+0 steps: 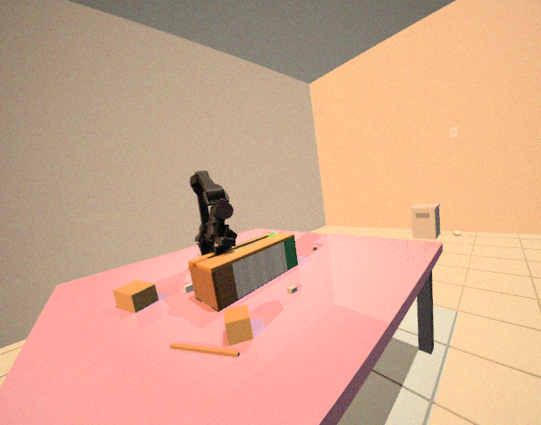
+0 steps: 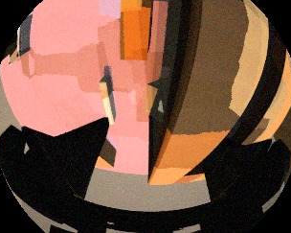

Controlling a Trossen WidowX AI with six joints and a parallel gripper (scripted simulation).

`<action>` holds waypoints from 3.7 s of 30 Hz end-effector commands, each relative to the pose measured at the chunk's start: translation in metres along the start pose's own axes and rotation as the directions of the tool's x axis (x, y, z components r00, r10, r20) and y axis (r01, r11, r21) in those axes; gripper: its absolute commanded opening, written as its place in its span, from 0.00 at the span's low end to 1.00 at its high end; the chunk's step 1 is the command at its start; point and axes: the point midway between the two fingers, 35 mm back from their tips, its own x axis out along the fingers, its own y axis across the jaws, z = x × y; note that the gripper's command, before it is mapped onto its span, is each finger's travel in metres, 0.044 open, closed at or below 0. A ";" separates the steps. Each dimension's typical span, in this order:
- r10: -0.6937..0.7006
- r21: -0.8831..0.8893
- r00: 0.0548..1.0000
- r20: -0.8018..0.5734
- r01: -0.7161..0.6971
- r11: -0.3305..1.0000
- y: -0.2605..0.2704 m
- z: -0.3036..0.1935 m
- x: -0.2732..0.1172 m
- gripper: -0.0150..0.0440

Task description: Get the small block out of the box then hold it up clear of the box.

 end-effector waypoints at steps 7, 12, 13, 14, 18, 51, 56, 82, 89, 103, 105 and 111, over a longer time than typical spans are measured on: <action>0.002 -0.003 1.000 0.003 -0.002 1.000 0.000 -0.009 0.005 0.93; 0.002 -0.003 1.000 0.003 -0.002 1.000 -0.001 -0.013 0.004 0.93; 0.002 -0.003 1.000 0.003 -0.002 1.000 -0.001 -0.014 0.000 0.93; 0.003 -0.003 1.000 0.003 -0.003 1.000 -0.001 -0.017 -0.006 0.93; 0.006 -0.001 1.000 0.002 -0.006 1.000 0.000 -0.029 -0.045 0.93; -0.176 0.643 0.964 0.201 -0.265 -0.718 0.024 -0.066 -0.044 0.74; -0.206 0.370 0.952 0.225 -0.279 -0.886 0.027 -0.070 -0.044 0.74; -0.360 -0.917 0.885 0.297 0.160 -0.364 0.041 -0.089 -0.045 0.74; -0.392 -0.945 0.868 0.304 0.326 -0.012 0.044 -0.093 -0.046 0.74; -0.393 -0.944 0.868 0.304 0.329 -0.005 0.044 -0.093 -0.046 0.74; -0.393 -0.944 0.868 0.304 0.329 -0.005 0.044 -0.093 -0.046 0.74; -0.391 -0.945 0.869 0.305 0.328 -0.009 0.042 -0.077 0.008 0.74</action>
